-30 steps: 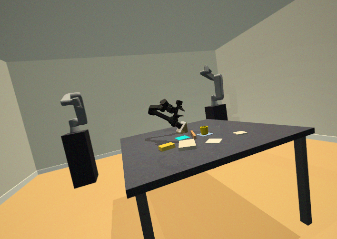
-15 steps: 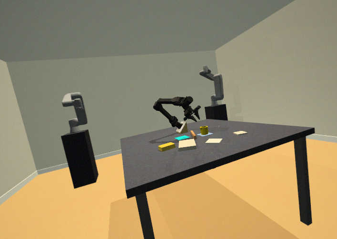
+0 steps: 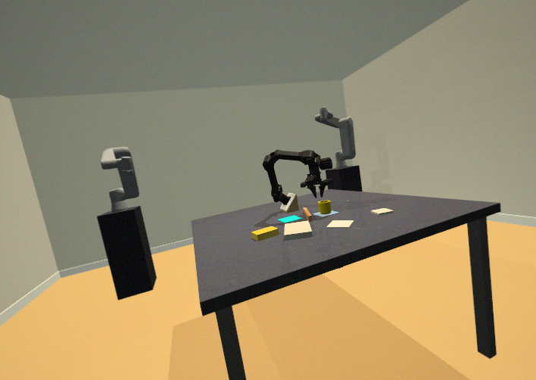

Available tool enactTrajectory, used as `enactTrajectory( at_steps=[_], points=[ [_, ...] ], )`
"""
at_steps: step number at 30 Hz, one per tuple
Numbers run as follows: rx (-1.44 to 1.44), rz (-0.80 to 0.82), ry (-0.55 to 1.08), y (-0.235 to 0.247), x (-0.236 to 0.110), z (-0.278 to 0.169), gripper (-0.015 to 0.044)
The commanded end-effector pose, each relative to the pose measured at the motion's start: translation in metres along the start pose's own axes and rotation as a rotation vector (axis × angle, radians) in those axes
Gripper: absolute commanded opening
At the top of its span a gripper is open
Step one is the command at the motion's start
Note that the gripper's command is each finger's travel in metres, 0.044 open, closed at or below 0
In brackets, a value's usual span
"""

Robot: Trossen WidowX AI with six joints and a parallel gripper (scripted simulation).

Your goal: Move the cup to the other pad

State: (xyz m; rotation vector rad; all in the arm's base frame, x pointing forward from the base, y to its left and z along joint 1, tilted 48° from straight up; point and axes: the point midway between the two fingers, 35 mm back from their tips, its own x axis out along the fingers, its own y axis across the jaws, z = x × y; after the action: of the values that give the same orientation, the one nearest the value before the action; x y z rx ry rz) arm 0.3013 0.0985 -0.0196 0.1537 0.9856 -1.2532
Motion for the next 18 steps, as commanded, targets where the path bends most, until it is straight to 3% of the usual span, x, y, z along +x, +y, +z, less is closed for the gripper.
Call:
enactTrajectory(
  at_steps=[1, 18],
  points=[
    [0.02, -0.015, -0.022, 0.001, 0.0, 0.001, 0.0167],
    [0.02, -0.014, -0.022, 0.003, 0.022, 0.002, 0.0167]
  ],
)
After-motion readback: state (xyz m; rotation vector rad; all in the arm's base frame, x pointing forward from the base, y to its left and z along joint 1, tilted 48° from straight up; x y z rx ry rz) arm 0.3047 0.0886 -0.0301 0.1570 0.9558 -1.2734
